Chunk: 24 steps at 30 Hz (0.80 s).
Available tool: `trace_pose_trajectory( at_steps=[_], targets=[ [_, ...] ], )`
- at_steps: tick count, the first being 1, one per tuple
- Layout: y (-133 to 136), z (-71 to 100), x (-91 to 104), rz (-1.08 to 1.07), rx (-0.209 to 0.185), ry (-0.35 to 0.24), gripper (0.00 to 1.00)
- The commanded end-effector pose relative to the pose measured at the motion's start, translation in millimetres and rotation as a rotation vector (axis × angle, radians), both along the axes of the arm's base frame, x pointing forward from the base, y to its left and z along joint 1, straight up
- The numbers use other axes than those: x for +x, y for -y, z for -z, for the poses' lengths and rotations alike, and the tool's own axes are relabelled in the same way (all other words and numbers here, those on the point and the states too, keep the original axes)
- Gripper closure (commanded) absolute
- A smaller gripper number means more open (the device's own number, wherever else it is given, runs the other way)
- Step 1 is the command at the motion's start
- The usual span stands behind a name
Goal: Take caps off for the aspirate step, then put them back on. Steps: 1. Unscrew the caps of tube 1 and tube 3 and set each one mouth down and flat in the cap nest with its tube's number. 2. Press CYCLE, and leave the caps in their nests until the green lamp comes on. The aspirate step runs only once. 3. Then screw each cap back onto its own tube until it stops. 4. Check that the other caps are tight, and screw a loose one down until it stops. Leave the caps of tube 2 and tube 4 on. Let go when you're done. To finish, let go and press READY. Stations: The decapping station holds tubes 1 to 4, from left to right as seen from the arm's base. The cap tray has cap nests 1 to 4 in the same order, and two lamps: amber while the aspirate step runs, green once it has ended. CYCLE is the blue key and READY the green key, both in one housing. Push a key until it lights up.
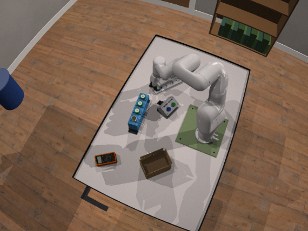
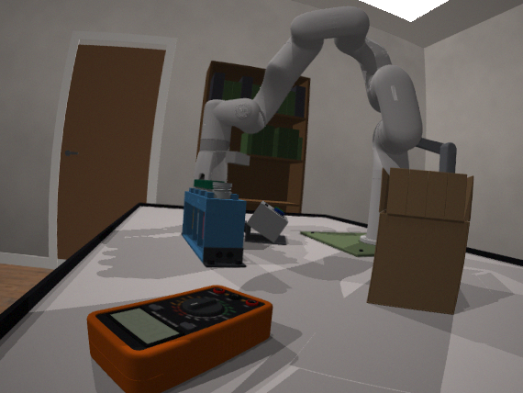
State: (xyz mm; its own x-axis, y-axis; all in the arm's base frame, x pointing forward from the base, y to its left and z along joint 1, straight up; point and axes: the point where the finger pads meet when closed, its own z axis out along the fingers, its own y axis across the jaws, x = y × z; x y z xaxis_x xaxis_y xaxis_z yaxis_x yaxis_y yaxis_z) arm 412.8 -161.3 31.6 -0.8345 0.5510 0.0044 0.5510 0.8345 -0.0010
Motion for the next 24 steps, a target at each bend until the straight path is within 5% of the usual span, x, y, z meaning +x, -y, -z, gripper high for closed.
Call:
trace_pose_trajectory(
  at_steps=[1, 11, 12, 24],
  targets=[
    [0.6, 0.2, 1.5, 0.000, -0.002, 0.004, 1.00],
    [0.6, 2.2, 1.5, 0.000, -0.002, 0.004, 1.00],
    [0.6, 2.2, 1.5, 0.000, -0.002, 0.004, 0.54],
    [0.6, 2.2, 1.5, 0.000, -0.002, 0.004, 0.54]
  ],
)
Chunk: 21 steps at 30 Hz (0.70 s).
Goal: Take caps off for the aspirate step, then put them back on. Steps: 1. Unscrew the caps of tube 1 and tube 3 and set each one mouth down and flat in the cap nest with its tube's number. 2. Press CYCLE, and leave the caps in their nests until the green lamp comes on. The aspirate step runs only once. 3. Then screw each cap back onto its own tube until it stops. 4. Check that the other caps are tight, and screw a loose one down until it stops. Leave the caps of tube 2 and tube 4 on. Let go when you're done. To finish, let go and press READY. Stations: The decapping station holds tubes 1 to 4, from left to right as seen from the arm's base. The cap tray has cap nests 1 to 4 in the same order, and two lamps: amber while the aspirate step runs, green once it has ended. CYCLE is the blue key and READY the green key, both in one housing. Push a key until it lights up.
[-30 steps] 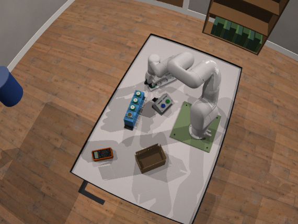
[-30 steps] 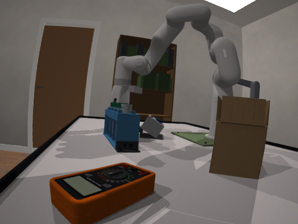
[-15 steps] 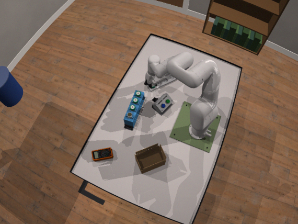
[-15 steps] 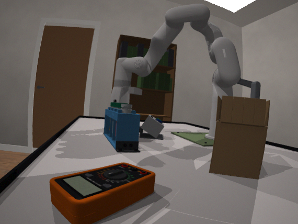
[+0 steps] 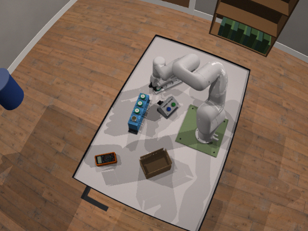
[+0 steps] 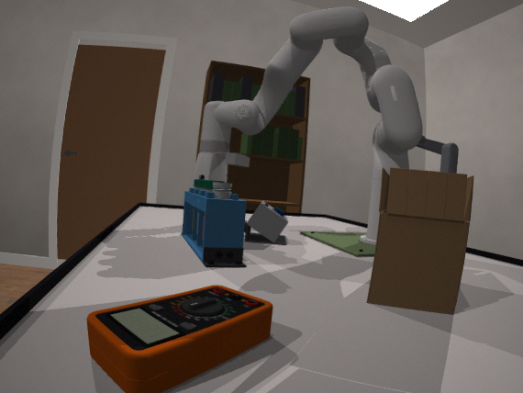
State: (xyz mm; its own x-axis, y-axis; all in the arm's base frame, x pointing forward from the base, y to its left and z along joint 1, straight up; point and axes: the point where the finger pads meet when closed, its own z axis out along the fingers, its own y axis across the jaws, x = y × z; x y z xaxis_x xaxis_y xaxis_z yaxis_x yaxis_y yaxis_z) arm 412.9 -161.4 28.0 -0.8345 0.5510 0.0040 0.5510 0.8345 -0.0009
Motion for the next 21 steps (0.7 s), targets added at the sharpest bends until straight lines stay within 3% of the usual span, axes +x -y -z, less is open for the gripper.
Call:
trace_pose_trajectory(
  at_steps=[1, 8, 10, 21],
  targets=[
    [1, -1.4, 1.4, 0.000, -0.001, 0.004, 0.54],
    [1, -31.4, 1.4, 0.000, -0.001, 0.004, 0.54],
    [1, -31.4, 1.4, 0.000, -0.001, 0.004, 0.54],
    [1, -86.5, 1.6, 0.000, -0.002, 0.004, 0.54]
  ],
)
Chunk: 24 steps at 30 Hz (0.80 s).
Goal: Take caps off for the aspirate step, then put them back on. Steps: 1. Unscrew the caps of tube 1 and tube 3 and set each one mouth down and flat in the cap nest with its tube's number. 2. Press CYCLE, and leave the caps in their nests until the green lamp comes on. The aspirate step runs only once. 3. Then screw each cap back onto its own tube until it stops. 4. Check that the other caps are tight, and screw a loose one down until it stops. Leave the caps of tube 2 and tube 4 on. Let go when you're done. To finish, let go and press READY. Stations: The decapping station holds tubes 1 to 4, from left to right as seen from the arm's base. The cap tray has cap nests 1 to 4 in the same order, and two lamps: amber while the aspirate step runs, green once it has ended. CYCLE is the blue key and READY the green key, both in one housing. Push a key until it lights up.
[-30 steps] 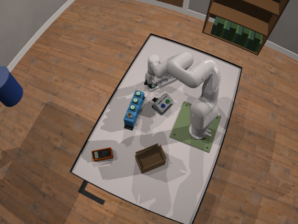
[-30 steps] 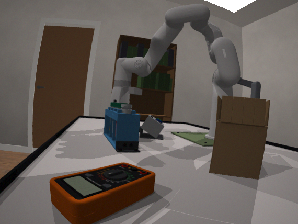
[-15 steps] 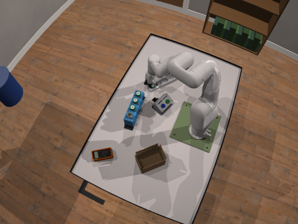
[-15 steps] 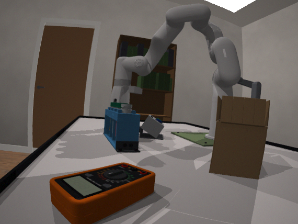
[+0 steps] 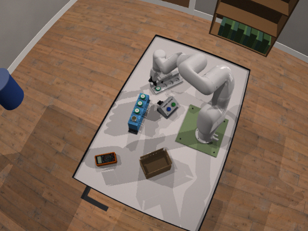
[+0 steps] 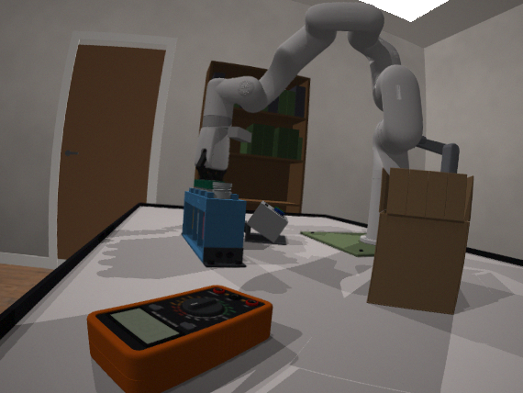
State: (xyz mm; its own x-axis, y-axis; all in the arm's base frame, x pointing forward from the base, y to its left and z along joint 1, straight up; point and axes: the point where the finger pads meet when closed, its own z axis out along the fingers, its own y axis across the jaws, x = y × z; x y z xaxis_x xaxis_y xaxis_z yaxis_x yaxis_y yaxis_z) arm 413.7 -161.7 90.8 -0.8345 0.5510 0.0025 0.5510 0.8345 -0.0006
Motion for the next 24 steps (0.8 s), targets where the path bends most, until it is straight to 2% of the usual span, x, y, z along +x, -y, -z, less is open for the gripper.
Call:
trace_pose_trajectory(
  at_steps=[1, 4, 6, 13, 19, 21, 23, 24],
  targets=[
    [0, -28.7, 0.7, 0.000, -0.001, 0.002, 0.54],
    [0, -43.7, 0.7, 0.000, -0.001, 0.003, 0.54],
    [0, -43.7, 0.7, 0.000, -0.001, 0.003, 0.54],
    [0, -76.8, 0.8, 0.000, -0.001, 0.003, 0.54],
    [0, -76.8, 0.8, 0.000, -0.001, 0.003, 0.54],
    [-16, -76.8, 2.6, 0.167, -0.001, 0.002, 0.54],
    [-16, -76.8, 2.6, 0.167, -0.001, 0.002, 0.54],
    [-25, -76.8, 3.6, 0.250, -0.001, 0.002, 0.54]
  ],
)
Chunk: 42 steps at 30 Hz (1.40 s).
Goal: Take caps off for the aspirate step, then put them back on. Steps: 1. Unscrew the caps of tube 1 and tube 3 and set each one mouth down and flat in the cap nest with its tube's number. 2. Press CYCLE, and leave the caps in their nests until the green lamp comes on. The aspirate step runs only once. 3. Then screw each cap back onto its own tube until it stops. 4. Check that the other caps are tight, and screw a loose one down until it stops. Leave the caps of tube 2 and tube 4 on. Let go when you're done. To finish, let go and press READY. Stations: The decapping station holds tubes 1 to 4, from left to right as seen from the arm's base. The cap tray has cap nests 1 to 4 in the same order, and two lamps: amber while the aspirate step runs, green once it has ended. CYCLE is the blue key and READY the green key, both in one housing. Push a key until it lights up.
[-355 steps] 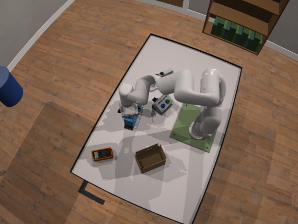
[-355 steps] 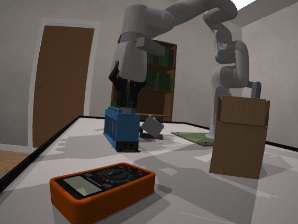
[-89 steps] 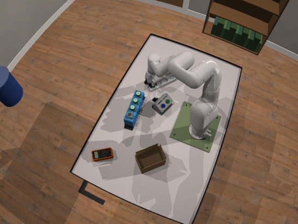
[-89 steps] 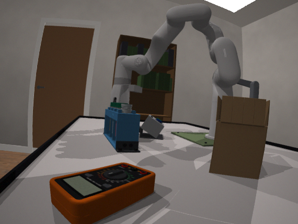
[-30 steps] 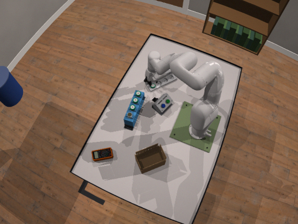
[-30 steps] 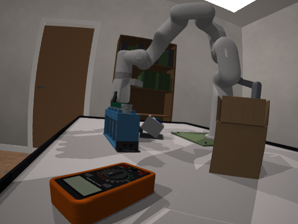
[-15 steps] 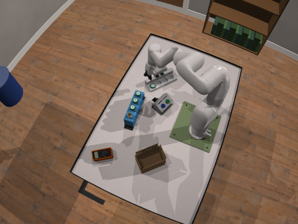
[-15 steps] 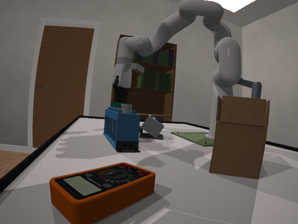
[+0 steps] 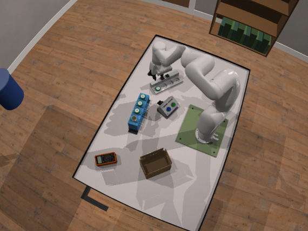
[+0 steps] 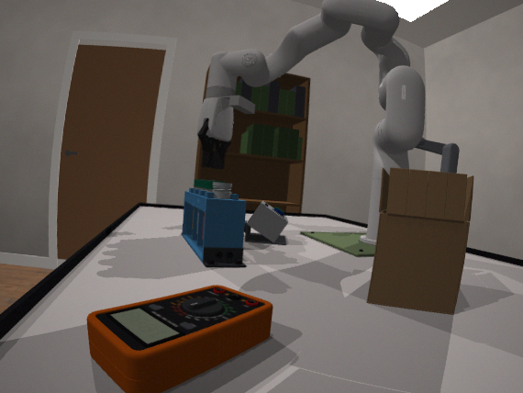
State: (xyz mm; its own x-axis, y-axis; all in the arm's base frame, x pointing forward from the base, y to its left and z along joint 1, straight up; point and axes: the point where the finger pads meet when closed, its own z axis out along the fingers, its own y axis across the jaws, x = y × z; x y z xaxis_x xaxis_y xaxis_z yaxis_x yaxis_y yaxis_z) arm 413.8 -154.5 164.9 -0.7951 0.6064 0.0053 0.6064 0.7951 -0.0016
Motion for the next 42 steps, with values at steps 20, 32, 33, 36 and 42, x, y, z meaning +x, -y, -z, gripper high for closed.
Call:
trace_pose_trajectory(
  at_steps=[20, 32, 33, 36, 42],
  targets=[
    [-101, -2.8, 12.7, 0.998, -0.004, 0.004, 0.54],
    [-145, -2.8, 17.5, 1.437, -0.004, 0.002, 0.54],
    [-145, -2.8, 17.5, 1.437, -0.004, 0.002, 0.54],
    [-170, -2.8, 20.2, 1.554, -0.004, 0.002, 0.54],
    [-198, -2.9, 23.3, 1.554, -0.004, 0.002, 0.54]
  ],
)
